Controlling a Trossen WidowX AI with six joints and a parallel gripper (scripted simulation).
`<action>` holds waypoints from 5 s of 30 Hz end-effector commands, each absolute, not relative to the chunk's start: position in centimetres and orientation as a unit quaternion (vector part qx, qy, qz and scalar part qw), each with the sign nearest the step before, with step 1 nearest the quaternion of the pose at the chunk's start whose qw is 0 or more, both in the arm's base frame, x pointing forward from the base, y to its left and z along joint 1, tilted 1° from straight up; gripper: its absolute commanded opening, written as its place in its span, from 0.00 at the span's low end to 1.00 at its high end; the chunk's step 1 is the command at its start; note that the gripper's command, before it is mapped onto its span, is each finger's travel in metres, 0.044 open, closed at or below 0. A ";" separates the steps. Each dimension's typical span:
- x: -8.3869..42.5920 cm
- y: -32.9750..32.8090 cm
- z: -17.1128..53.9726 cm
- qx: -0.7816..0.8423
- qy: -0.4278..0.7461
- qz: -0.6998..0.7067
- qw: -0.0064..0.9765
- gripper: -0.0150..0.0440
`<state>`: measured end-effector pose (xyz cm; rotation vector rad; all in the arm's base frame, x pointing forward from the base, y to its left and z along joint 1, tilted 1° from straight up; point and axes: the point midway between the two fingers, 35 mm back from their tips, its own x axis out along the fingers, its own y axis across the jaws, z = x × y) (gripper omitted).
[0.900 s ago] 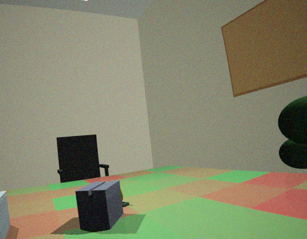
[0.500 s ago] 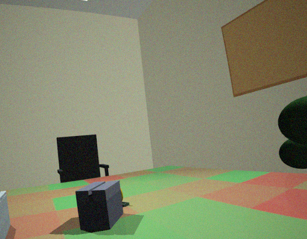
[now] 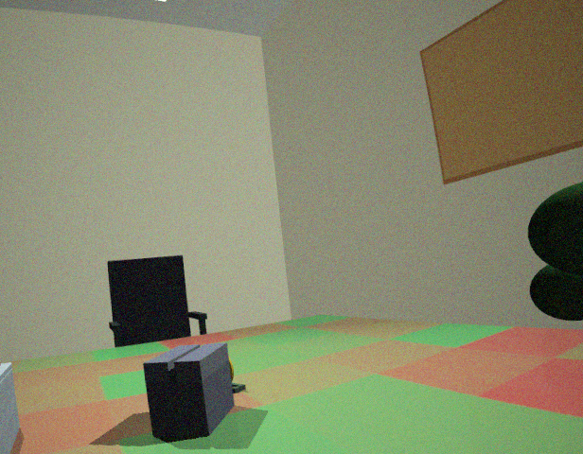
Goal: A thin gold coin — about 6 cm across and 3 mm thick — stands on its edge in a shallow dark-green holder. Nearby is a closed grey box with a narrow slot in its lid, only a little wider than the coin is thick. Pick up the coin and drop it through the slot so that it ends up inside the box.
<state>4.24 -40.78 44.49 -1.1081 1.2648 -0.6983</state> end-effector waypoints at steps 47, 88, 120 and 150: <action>34.2 14.6 9.3 -0.615 0.342 0.602 0.378 0.53; 33.8 15.3 1.1 -0.618 0.337 0.610 0.364 0.53; 33.7 15.3 -2.2 -0.618 0.337 0.610 0.364 0.30; 34.0 15.4 2.7 -0.618 0.337 0.609 0.366 0.25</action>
